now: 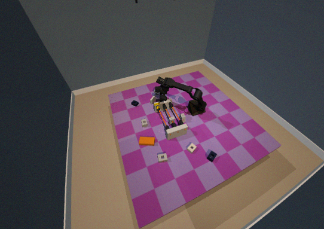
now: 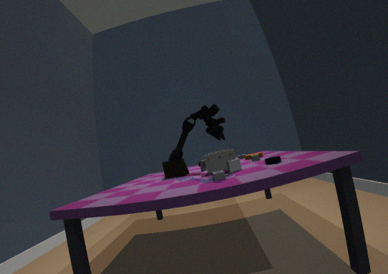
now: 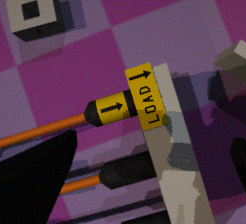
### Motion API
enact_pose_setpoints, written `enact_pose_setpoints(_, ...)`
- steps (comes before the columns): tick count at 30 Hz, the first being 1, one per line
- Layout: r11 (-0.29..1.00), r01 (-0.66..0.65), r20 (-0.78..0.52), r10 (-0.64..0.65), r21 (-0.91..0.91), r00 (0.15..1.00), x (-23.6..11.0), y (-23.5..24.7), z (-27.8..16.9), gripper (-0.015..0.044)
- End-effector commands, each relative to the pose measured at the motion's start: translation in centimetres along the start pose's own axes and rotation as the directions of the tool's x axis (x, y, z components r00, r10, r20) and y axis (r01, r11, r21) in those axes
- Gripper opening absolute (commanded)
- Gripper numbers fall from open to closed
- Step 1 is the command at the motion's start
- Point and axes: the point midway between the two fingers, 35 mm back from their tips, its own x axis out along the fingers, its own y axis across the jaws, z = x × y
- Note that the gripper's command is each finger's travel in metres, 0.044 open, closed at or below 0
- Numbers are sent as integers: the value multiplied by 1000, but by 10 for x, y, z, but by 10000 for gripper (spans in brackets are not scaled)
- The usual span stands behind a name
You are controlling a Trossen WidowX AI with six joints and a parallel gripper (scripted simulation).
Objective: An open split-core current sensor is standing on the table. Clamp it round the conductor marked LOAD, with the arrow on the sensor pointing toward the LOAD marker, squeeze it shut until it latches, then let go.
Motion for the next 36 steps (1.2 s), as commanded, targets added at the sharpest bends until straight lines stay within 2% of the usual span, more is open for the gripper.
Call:
enact_pose_setpoints(1, 1000, -4, 0, 4, -2, 1000, 0, 0, 0, 440)
enact_pose_setpoints(4, 1000, -5, -5, 5, -4, 1000, 0, 2, -2, 440)
enact_pose_setpoints(6, 1000, -7, -43, 7, -18, 999, -3, 18, -20, 440)
enact_pose_setpoints(13, 995, -35, -239, 13, -92, 971, -16, 87, -125, 440)
enact_pose_setpoints(20, 986, -76, -394, 12, -147, 919, -26, 123, -220, 440)
enact_pose_setpoints(36, 986, -76, -398, 11, -149, 917, -16, 124, -226, 440)
